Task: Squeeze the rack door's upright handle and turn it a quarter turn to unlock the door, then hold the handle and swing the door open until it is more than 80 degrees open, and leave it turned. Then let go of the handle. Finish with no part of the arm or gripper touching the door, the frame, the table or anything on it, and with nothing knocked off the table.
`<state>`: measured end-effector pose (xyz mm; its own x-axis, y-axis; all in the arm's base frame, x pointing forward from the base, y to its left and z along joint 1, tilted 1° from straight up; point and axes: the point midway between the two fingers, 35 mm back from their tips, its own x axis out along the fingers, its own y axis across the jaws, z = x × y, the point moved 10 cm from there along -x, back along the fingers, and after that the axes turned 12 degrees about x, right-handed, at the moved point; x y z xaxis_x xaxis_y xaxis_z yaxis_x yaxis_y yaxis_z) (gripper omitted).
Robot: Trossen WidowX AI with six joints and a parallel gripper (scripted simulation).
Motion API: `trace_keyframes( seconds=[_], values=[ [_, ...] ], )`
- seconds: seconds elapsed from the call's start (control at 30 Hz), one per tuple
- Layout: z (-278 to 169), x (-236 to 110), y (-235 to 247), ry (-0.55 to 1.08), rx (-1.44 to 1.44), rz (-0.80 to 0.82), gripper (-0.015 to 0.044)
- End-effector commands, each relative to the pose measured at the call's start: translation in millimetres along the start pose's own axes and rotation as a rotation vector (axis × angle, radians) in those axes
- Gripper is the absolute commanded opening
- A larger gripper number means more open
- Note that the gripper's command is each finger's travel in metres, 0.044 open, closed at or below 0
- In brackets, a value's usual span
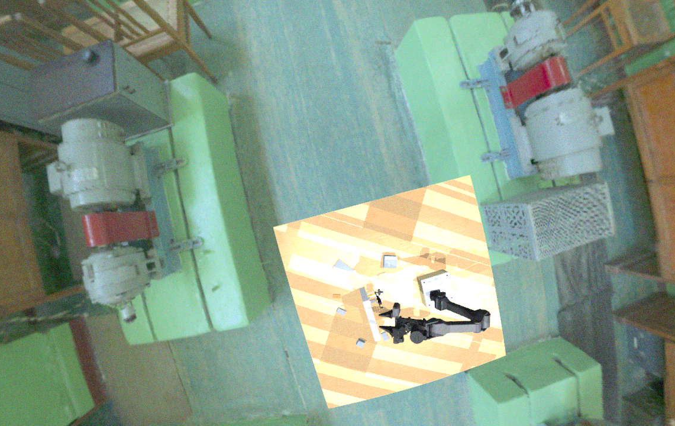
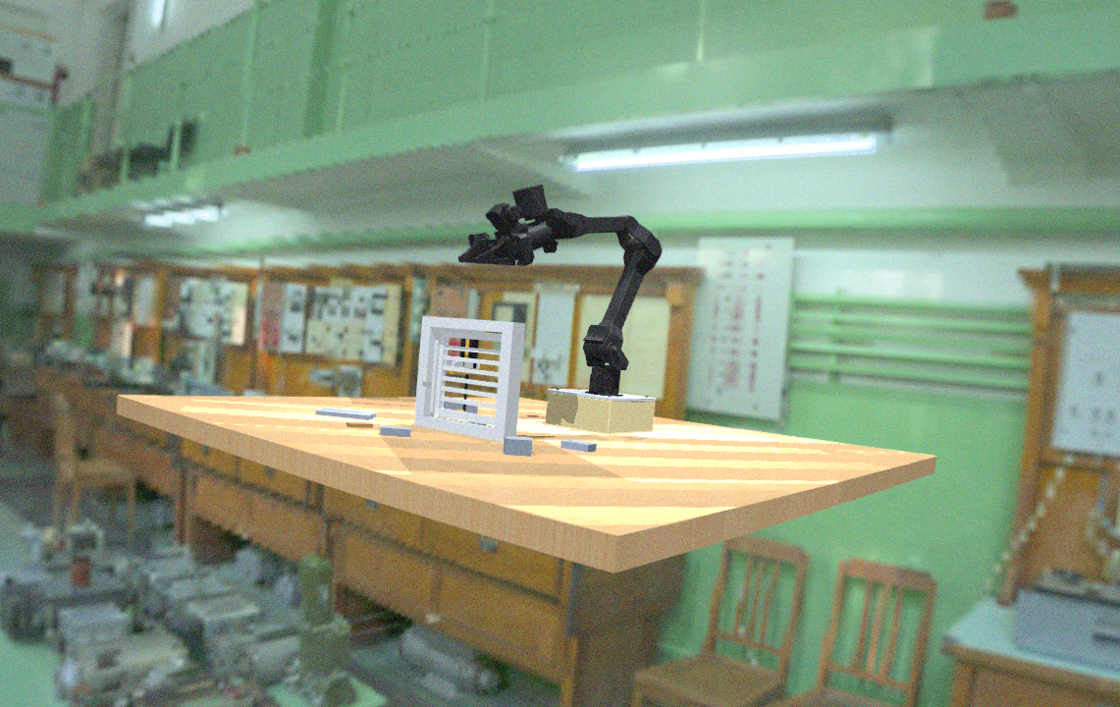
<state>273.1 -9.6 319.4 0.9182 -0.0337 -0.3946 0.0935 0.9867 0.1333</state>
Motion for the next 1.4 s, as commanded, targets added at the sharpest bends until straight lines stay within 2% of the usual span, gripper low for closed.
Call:
trace_keyframes(
  seconds=[0.0, 1.37],
  values=[
    [3, 8, -1, 0.076, -0.019, -0.014, 0.0285],
    [17, 75, -16, 0.937, -0.153, -0.071, 0.0285]
  ],
)
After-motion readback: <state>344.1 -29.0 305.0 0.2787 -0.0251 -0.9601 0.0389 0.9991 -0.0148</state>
